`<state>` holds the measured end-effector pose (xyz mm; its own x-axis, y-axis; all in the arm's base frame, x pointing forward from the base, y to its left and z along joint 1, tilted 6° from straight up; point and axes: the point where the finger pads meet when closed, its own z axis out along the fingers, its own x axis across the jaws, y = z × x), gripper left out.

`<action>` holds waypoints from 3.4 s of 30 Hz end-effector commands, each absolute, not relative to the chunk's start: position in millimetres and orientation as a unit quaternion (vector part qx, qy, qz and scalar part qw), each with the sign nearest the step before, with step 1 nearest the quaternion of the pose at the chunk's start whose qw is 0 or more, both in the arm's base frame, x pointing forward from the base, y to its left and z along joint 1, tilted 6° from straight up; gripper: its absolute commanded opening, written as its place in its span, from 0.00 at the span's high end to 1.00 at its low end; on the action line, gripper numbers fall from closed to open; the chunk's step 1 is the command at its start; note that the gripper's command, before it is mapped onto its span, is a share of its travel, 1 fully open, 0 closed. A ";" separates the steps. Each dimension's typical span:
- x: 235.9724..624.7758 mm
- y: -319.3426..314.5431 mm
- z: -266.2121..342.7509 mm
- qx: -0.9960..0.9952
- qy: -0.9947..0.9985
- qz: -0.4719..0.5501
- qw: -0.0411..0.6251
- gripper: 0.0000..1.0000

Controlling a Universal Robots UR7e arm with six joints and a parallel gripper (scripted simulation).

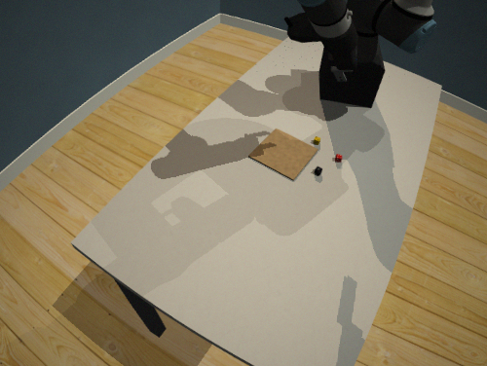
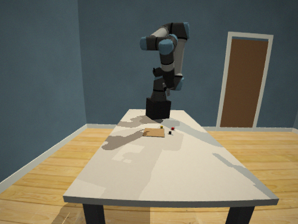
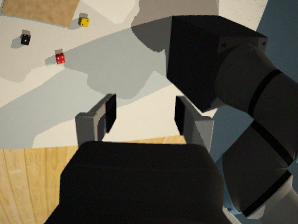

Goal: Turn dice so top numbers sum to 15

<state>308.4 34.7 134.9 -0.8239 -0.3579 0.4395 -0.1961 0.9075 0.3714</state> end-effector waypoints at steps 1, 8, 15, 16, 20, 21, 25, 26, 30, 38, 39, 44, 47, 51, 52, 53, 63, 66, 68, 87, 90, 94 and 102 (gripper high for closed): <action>314.5 30.0 108.7 0.182 -0.951 -0.150 0.199 0.00; 316.2 26.6 88.6 0.214 -0.954 -0.138 0.156 0.00; 317.5 22.7 65.7 0.255 -0.954 -0.116 0.102 0.00; 317.5 22.7 65.7 0.255 -0.954 -0.116 0.102 0.00; 317.6 21.0 56.1 0.275 -0.953 -0.104 0.077 0.00; 317.5 20.3 51.8 0.284 -0.952 -0.097 0.065 0.00; 317.4 19.7 47.9 0.293 -0.950 -0.091 0.054 0.00; 317.1 19.1 44.2 0.302 -0.949 -0.084 0.044 0.00; 316.0 17.7 35.0 0.326 -0.943 -0.064 0.015 0.00; 313.4 16.5 24.9 0.358 -0.933 -0.034 -0.020 0.00; 312.8 16.3 23.5 0.363 -0.931 -0.029 -0.026 0.00; 311.4 16.1 20.3 0.374 -0.926 -0.016 -0.039 0.00; 310.2 16.1 18.4 0.382 -0.923 -0.007 -0.047 0.00; 309.4 16.1 17.1 0.388 -0.920 -0.001 -0.052 0.00; 309.3 16.1 17.0 0.388 -0.920 -0.001 -0.053 0.00; 309.3 16.1 16.9 0.389 -0.920 0.000 -0.053 0.00; 309.2 16.1 16.9 0.389 -0.920 0.000 -0.054 0.00; 309.2 16.1 16.9 0.389 -0.920 0.000 -0.054 0.00; 309.2 16.1 16.9 0.389 -0.920 0.000 -0.054 0.00; 309.8 16.3 10.5 0.389 -0.920 0.000 -0.054 0.00; 310.2 16.5 6.9 0.389 -0.920 0.000 -0.054 0.00; 310.5 16.6 4.0 0.389 -0.920 0.000 -0.054 0.00; 311.8 17.1 -10.4 0.389 -0.920 0.000 -0.054 0.00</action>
<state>311.2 15.6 1.4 -0.6922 -0.7150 -0.0982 -0.7150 0.6979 -0.0420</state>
